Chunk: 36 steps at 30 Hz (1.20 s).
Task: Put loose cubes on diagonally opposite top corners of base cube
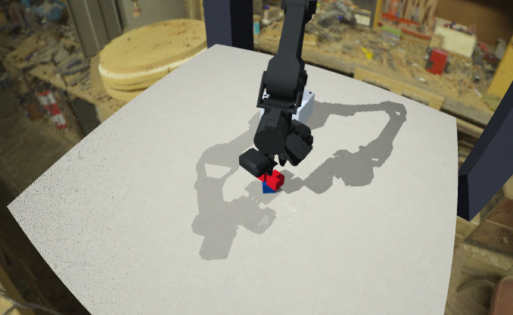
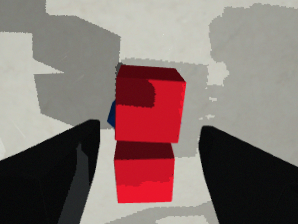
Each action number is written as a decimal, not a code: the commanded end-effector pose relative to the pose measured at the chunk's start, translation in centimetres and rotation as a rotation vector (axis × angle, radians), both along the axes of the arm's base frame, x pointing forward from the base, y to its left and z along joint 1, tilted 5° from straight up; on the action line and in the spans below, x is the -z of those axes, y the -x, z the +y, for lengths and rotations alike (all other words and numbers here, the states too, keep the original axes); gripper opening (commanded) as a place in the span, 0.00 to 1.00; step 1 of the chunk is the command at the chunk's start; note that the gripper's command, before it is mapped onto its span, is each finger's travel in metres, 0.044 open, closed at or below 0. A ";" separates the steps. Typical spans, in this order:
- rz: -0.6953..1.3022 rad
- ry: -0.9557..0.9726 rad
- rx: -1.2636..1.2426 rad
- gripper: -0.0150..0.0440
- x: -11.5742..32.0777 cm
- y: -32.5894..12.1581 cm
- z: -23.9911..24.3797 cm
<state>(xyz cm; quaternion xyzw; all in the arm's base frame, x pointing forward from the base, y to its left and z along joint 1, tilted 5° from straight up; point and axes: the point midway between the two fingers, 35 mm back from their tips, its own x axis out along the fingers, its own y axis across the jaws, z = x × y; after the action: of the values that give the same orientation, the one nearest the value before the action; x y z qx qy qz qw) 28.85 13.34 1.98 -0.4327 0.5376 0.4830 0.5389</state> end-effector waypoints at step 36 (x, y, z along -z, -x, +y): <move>0.004 -0.009 0.002 0.93 -4.6 6.2 8.8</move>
<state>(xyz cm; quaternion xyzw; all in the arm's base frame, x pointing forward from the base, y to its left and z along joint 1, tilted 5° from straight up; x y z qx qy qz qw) 22.58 22.24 6.53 -0.4327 0.5326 0.4906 0.5371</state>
